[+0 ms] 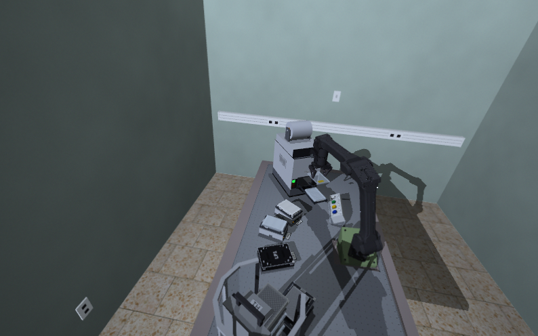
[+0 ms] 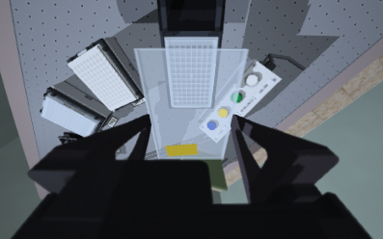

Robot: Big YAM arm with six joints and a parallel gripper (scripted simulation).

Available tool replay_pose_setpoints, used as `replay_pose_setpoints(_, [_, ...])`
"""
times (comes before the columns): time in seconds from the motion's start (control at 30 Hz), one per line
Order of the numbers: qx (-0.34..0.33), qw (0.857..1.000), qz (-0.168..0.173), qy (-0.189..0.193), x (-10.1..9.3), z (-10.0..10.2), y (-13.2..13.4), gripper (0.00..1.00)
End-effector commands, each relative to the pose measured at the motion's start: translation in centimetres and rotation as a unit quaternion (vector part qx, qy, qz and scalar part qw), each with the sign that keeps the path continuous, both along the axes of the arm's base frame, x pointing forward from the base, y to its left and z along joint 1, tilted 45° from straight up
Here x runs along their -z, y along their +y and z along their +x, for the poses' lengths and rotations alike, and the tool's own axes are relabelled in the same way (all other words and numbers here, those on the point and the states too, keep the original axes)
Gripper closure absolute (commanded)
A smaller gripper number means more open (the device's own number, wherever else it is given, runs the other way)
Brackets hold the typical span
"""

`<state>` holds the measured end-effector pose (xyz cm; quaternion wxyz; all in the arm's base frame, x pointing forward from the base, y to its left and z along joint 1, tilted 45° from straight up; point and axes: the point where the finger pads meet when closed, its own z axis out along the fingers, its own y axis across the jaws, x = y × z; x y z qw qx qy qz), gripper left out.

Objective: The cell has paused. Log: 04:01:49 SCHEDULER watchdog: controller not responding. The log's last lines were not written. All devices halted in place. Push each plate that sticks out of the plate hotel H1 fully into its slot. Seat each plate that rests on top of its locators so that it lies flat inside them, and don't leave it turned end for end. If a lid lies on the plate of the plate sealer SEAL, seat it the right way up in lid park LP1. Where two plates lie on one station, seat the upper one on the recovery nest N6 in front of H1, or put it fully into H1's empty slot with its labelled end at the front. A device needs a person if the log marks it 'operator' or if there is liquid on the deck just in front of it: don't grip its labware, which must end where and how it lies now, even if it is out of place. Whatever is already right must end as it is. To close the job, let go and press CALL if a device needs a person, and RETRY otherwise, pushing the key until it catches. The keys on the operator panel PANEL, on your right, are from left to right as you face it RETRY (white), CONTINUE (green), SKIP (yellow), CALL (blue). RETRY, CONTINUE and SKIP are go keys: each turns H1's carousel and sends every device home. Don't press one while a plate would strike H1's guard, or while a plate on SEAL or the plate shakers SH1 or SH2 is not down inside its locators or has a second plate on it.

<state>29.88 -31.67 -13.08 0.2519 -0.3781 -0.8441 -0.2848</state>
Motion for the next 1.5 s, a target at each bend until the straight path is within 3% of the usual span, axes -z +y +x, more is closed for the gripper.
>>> replay_pose_setpoints(0.0, [0.0,1.0,-0.017,-0.019,-0.1,1.1,-2.5,0.18])
replay_pose_setpoints(0.03, [-0.023,0.999,-0.021,-0.038,-1.3,2.5,-1.8,0.18])
replay_pose_setpoints(0.13, [-0.058,0.997,0.007,-0.057,-1.7,1.7,0.7,0.18])
replay_pose_setpoints(0.3, [-0.117,0.986,0.026,-0.112,-2.4,2.7,1.8,0.18])
replay_pose_setpoints(0.37, [-0.117,0.986,0.026,-0.112,-2.4,2.7,1.8,0.18])
replay_pose_setpoints(0.53, [-0.174,0.97,0.042,-0.165,-3.1,3.7,2.9,0.18])
replay_pose_setpoints(1.47, [-0.166,0.973,0.042,-0.157,-6.7,8.8,8.6,0.18])
